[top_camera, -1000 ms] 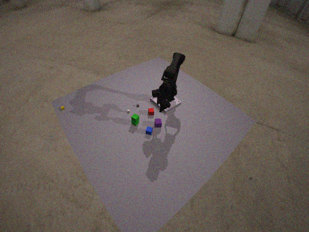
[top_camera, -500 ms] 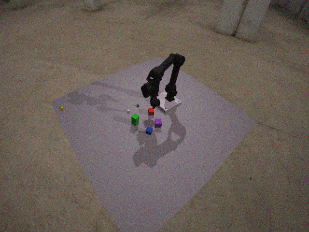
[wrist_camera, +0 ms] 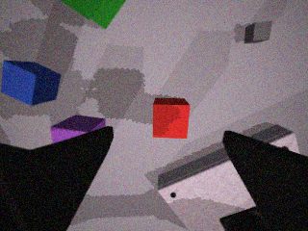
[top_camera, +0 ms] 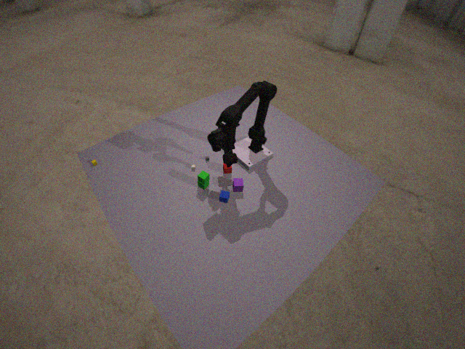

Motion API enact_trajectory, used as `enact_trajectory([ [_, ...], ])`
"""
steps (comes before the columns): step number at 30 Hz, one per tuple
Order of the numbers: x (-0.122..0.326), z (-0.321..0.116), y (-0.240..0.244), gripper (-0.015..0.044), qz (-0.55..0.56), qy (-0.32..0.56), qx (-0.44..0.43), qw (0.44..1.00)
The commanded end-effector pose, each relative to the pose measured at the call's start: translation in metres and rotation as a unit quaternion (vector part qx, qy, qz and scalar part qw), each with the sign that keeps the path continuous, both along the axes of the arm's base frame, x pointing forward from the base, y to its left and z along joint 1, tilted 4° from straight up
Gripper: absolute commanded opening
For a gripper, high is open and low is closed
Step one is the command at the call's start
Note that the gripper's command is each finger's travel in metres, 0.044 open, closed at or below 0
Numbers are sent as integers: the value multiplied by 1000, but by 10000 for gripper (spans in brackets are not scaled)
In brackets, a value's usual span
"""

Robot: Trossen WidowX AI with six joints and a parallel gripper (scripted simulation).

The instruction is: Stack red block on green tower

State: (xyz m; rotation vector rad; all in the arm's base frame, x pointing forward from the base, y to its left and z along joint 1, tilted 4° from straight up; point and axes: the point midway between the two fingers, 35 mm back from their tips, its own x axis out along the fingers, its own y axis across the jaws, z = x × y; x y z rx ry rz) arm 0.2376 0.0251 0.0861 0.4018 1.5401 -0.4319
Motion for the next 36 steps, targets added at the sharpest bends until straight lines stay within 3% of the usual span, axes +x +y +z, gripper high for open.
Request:
enact_trajectory([
  [1,-6,-25,0,440,3,13,1,1000],
  [36,-9,-71,-2,440,3,13,1,1000],
])
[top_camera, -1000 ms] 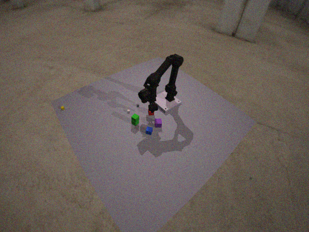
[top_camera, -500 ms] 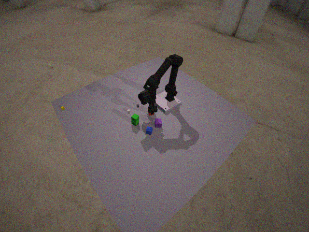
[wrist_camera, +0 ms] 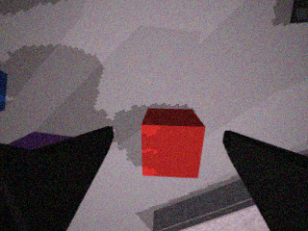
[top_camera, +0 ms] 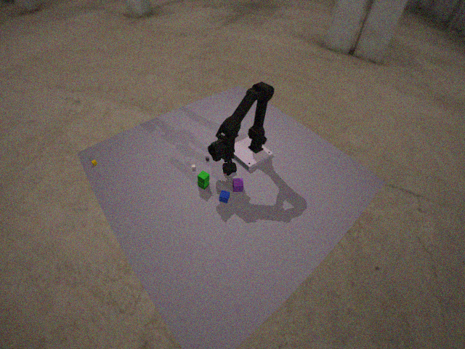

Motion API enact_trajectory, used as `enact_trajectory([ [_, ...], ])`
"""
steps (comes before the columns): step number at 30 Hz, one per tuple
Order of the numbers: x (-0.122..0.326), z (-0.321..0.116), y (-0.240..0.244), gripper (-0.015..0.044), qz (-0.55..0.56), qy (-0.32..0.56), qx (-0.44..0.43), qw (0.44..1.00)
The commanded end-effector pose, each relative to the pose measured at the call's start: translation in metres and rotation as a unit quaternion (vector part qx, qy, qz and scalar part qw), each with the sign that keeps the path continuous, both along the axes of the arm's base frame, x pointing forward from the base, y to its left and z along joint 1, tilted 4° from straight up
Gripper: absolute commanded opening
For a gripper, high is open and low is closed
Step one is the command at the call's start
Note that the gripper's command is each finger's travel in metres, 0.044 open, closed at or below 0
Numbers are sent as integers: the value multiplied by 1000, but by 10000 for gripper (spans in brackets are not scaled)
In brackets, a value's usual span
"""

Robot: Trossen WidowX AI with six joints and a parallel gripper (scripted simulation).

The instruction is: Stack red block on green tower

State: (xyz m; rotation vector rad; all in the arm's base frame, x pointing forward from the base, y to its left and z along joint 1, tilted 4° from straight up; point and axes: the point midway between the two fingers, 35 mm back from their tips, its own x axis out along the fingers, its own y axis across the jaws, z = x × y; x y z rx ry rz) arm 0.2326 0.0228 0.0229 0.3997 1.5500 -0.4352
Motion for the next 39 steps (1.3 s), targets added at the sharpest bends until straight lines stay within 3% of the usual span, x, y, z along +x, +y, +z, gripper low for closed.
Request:
enact_trajectory([
  [1,-4,-9,0,440,3,8,1,1000],
  [23,-5,-12,0,440,3,8,1,1000],
  [33,-5,-12,0,177,3,8,1,1000],
  [39,-5,-12,0,138,3,8,1,1000],
])
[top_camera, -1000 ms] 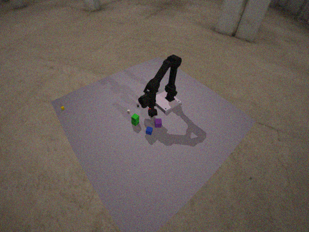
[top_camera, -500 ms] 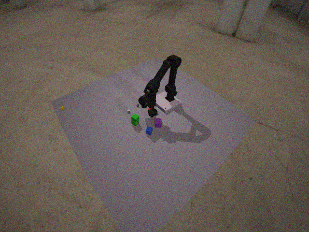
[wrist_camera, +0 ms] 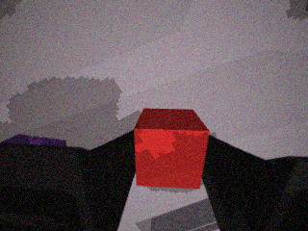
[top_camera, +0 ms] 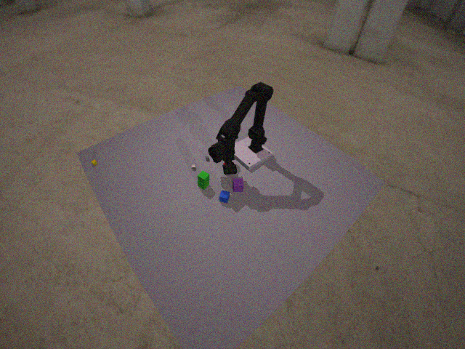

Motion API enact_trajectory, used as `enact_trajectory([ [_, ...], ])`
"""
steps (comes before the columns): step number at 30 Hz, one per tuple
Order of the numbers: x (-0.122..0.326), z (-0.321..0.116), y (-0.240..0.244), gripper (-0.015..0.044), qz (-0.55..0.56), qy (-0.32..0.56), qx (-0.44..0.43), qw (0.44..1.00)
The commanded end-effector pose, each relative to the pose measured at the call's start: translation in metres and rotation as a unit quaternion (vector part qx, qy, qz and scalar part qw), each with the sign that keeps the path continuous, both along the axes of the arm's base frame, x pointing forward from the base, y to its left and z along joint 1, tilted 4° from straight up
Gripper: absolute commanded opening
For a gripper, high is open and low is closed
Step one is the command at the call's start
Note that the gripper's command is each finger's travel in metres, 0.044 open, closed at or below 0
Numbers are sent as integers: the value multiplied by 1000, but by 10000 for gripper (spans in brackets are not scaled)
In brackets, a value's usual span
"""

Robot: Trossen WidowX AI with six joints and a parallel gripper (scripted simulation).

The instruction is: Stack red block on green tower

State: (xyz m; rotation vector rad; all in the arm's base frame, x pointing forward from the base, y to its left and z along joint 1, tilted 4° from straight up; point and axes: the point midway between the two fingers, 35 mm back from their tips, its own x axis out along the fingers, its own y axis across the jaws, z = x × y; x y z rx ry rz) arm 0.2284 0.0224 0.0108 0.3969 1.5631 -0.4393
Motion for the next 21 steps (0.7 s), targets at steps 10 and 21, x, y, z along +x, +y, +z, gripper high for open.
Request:
enact_trajectory([
  [10,2,33,1,0,3,1,2,1000],
  [21,4,88,1,0,3,1,2,1000],
])
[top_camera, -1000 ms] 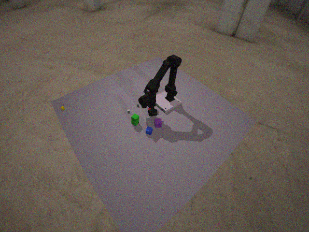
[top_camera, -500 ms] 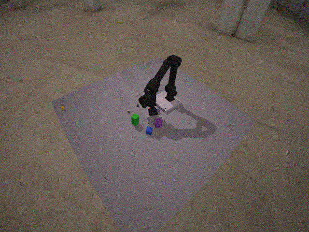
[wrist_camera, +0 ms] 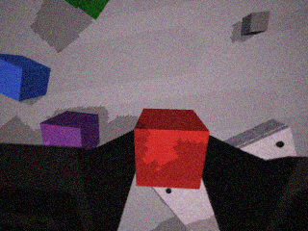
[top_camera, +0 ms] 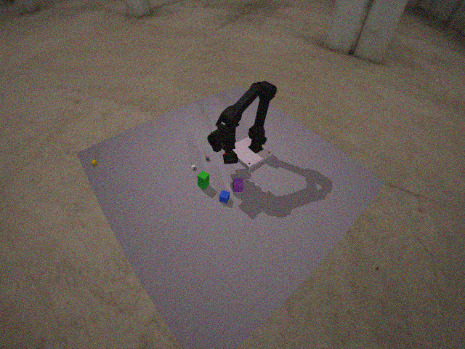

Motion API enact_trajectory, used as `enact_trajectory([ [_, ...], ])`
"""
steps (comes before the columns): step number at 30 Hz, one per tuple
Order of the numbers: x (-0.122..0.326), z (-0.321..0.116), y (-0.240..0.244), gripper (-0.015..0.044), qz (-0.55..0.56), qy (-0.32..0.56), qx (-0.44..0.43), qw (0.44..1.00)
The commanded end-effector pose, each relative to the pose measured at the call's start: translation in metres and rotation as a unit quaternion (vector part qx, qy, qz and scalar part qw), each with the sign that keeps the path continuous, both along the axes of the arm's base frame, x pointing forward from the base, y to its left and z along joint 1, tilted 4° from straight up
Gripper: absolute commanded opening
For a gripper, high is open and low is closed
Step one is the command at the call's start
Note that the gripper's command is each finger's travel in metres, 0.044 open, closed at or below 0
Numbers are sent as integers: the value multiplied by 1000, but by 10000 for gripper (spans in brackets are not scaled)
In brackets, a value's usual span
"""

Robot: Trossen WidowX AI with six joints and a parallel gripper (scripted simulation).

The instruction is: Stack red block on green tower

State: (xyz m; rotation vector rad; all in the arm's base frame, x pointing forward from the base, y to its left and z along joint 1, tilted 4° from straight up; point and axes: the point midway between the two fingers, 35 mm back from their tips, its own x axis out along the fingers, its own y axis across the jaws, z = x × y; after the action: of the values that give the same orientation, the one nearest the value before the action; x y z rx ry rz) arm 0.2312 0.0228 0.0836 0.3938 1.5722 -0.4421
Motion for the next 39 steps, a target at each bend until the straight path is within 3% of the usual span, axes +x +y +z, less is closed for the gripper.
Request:
enact_trajectory([
  [1,2,19,1,0,2,-4,2,1000],
  [8,2,45,1,0,2,-4,2,1000],
  [18,5,47,1,0,2,-4,2,1000],
  [39,89,55,7,0,5,-10,2,1000],
])
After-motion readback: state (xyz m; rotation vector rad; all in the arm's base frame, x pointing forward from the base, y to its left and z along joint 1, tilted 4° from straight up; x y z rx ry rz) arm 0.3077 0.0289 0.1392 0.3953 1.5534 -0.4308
